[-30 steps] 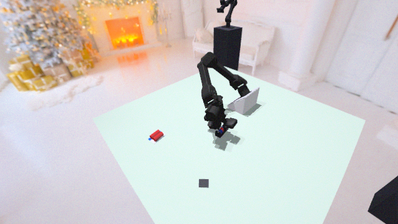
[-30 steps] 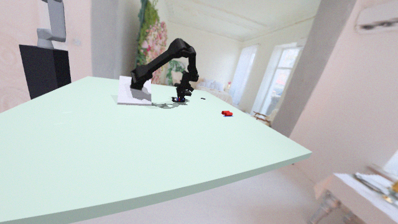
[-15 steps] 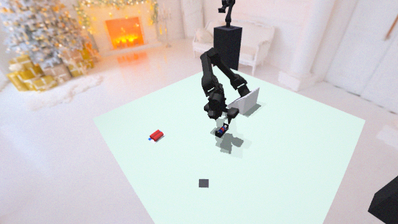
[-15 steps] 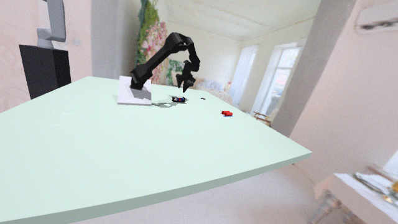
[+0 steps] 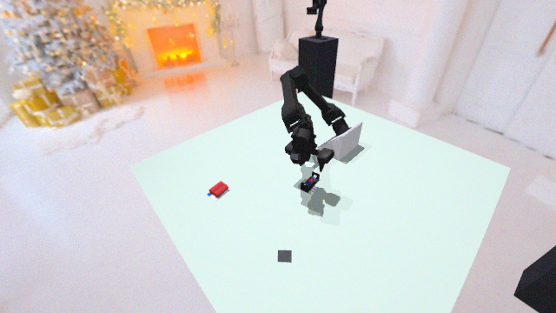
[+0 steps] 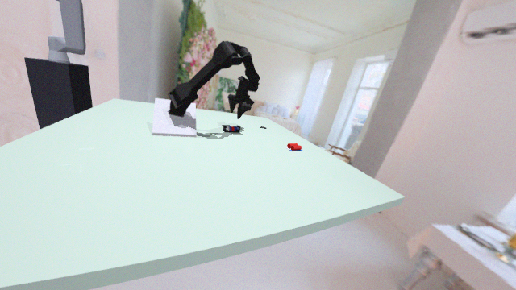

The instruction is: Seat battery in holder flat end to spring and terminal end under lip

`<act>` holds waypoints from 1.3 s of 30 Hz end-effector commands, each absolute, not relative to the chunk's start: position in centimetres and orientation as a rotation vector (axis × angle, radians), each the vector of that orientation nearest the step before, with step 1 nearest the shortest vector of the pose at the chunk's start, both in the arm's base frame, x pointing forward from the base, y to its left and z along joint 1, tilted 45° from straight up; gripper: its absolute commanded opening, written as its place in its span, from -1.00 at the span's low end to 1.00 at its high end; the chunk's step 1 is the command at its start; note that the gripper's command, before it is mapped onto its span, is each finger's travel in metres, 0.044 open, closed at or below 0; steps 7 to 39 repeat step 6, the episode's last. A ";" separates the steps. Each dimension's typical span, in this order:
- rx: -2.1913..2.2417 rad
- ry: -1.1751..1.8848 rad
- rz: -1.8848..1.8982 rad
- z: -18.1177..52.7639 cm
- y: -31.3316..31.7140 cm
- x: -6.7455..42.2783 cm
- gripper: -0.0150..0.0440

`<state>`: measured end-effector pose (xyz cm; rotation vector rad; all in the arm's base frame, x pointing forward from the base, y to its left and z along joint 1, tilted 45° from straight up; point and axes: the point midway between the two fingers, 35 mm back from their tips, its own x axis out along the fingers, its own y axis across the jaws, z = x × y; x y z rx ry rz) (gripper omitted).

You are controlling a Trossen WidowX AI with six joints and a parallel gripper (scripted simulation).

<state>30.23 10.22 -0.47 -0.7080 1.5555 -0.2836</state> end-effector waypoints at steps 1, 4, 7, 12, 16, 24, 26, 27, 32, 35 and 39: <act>-0.702 1.558 -0.286 -0.5 10.3 30.2 1.00; -0.702 1.558 -0.286 -0.5 10.3 30.2 1.00; -0.702 1.558 -0.286 -0.5 10.3 30.2 1.00; -0.702 1.558 -0.286 -0.5 10.3 30.2 1.00; -0.702 1.558 -0.286 -0.5 10.3 30.2 1.00; -0.702 1.558 -0.286 -0.5 10.3 30.2 1.00; -0.702 1.558 -0.286 -0.5 10.3 30.2 1.00; -0.702 1.558 -0.286 -0.5 10.3 30.2 1.00; -0.702 1.558 -0.286 -0.5 10.3 30.2 1.00; -0.702 1.558 -0.286 -0.5 10.3 30.2 1.00; -0.702 1.558 -0.286 -0.5 10.3 30.2 1.00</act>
